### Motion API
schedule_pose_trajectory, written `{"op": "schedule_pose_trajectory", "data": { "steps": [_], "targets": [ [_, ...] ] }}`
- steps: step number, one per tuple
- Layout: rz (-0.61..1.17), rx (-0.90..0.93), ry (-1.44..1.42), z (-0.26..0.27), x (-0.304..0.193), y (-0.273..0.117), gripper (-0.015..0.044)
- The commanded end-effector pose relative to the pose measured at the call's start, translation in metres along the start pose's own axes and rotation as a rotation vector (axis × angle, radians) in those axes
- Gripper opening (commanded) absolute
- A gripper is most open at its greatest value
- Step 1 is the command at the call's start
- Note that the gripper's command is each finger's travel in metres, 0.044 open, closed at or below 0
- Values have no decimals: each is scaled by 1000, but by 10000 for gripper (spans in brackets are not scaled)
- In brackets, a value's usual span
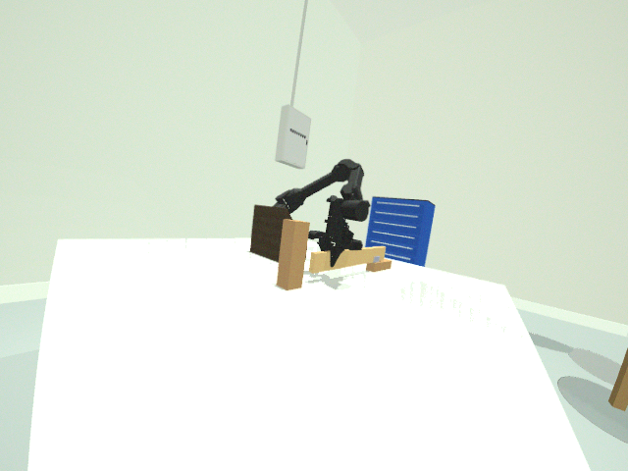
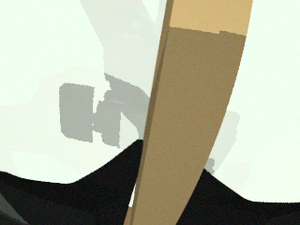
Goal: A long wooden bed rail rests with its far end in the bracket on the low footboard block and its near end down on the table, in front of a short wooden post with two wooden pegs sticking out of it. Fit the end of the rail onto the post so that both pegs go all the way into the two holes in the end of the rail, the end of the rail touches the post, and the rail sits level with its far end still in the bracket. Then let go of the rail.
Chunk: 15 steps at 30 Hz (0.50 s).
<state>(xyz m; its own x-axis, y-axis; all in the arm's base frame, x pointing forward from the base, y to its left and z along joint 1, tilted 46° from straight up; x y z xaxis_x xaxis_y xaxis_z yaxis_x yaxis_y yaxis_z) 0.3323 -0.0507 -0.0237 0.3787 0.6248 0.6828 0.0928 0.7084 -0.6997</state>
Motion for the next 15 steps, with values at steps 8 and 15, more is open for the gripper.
{"op": "schedule_pose_trajectory", "data": {
  "steps": [8,15],
  "targets": [
    [-9,-17,-3,-3,1,-11,0],
    [-9,-17,-3,-3,1,-15,0]
  ]
}}
Point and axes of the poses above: the point midway between the two fingers, 35 mm back from their tips, its own y axis out along the fingers, its own z axis across the jaws, x = y × z, the point moved 8 cm from there along -y, back along the fingers, and after that the axes turned 13 degrees about y, right-handed, at the moved point
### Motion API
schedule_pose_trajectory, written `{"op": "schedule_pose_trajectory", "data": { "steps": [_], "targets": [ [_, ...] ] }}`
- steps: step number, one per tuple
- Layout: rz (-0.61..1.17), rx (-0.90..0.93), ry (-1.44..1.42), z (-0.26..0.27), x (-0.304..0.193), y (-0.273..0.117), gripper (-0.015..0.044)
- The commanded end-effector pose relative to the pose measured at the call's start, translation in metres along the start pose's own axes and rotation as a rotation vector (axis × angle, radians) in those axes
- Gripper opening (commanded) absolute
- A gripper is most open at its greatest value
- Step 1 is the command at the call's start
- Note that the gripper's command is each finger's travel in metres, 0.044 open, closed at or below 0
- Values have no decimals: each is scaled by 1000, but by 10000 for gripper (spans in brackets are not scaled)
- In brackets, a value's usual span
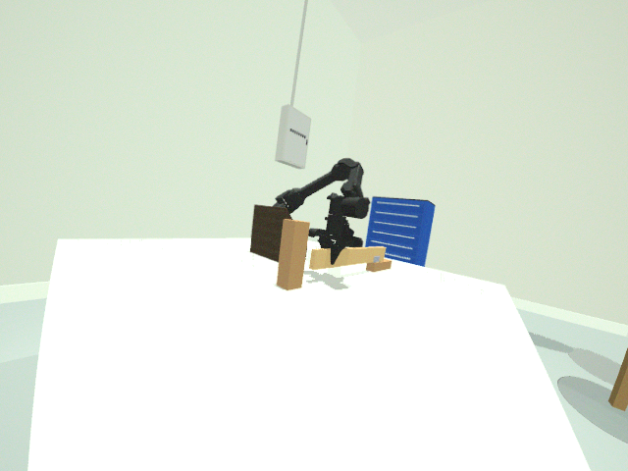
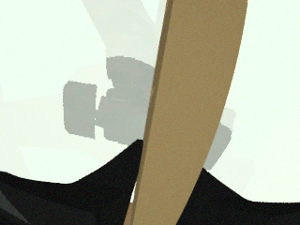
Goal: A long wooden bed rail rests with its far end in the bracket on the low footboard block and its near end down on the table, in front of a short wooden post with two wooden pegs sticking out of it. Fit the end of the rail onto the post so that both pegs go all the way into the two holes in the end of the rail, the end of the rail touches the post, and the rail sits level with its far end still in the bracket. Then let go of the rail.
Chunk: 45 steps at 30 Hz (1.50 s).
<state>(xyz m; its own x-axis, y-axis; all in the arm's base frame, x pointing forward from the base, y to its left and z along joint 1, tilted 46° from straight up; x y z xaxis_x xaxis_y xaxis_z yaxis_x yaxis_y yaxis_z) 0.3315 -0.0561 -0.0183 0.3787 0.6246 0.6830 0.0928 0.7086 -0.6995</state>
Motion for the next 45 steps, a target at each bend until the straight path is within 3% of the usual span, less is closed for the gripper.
{"op": "schedule_pose_trajectory", "data": {
  "steps": [1,45],
  "targets": [
    [-9,-17,-3,-3,1,-8,0],
    [-9,-17,-3,1,0,-3,0]
  ]
}}
Point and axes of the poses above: the point midway between the two fingers, 35 mm back from their tips, its own y axis out along the fingers, its own z axis across the jaws, x = y × z, the point moved 8 cm from there along -y, back along the fingers, and after that the axes turned 13 degrees about y, right-handed, at the moved point
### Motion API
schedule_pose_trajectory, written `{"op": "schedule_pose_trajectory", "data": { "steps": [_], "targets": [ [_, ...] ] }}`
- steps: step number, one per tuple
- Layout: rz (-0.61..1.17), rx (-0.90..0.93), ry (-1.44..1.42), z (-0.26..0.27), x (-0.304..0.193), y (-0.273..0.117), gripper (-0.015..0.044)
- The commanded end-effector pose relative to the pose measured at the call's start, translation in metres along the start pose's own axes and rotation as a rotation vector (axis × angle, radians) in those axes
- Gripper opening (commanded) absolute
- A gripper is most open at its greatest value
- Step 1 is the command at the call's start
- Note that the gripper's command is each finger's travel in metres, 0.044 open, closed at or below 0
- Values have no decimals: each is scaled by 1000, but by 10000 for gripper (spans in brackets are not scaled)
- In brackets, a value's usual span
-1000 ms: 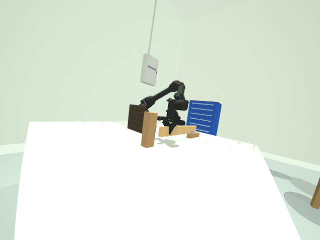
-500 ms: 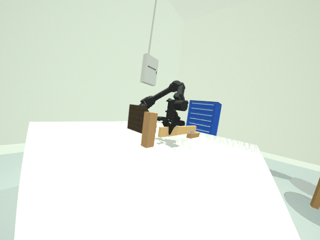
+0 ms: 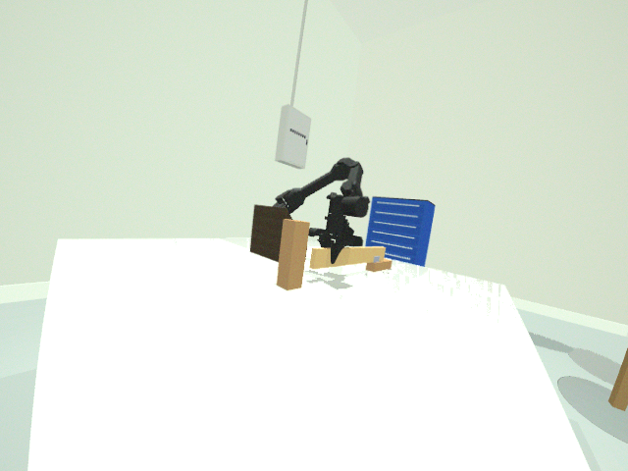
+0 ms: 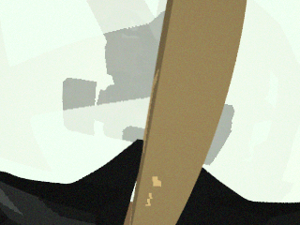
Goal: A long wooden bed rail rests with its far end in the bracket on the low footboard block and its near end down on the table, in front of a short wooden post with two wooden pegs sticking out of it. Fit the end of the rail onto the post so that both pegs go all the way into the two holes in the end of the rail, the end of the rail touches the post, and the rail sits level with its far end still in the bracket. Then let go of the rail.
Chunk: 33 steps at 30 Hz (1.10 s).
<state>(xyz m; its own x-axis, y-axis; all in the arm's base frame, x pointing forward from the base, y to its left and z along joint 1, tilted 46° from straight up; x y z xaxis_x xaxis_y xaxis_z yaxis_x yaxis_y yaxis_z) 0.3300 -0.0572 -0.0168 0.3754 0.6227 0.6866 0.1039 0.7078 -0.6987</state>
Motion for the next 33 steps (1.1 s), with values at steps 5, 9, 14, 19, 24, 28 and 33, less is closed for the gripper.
{"op": "schedule_pose_trajectory", "data": {
  "steps": [5,9,14,19,24,28,33],
  "targets": [
    [-5,-6,1,0,0,1,0],
    [-5,-6,1,0,0,1,0],
    [-5,-6,1,0,0,0,0],
    [-5,-6,1,0,0,-1,0],
    [-5,-6,1,0,0,-2,0],
    [-5,-6,1,0,0,-2,0],
    [-5,-6,1,0,0,-2,0]
  ]
}}
Point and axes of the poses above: the point midway between the two fingers, 35 mm back from their tips, its own y axis out along the fingers, its own z axis across the jaws, x = y × z, the point moved 8 cm from there along -y, back along the fingers, and after that the axes turned 13 degrees about y, right-handed, at the moved point
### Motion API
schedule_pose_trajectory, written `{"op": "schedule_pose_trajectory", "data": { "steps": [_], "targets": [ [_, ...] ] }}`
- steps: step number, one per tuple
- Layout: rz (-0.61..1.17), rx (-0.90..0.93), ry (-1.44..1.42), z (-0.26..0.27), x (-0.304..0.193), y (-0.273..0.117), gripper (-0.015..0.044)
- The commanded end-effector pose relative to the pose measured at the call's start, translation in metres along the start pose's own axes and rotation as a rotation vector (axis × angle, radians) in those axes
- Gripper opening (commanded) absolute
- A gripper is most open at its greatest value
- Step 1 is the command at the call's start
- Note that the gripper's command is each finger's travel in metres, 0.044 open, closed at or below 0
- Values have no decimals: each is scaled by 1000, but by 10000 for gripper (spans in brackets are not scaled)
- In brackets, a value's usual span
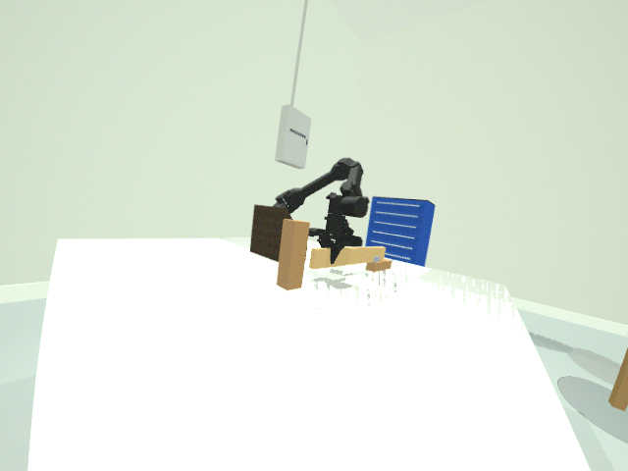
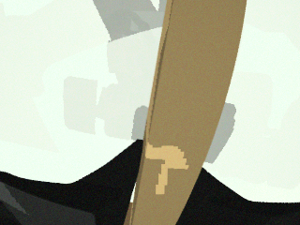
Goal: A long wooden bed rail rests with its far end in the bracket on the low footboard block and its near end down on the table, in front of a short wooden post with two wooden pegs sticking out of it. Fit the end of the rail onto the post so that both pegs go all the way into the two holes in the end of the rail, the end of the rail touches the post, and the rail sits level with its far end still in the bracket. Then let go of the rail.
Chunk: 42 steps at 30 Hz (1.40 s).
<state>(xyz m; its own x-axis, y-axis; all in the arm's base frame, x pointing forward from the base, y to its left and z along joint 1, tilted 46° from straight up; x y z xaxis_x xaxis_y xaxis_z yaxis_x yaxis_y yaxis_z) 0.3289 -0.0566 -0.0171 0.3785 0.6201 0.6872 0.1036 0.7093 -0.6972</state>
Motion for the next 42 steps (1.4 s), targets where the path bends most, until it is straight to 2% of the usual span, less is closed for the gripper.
{"op": "schedule_pose_trajectory", "data": {
  "steps": [1,42],
  "targets": [
    [-3,-8,-3,-1,0,-3,0],
    [-3,-8,-3,-2,-5,-1,0]
  ]
}}
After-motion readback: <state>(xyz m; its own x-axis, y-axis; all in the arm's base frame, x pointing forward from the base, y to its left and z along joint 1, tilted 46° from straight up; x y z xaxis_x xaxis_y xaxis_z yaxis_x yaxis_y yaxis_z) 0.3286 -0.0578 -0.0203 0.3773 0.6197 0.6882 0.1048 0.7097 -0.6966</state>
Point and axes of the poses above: the point midway between the two fingers, 35 mm back from their tips, its own y axis out along the fingers, its own z axis across the jaws, x = y × z, the point moved 8 cm from there along -y, back along the fingers, and after that the axes turned 13 degrees about y, right-handed, at the moved point
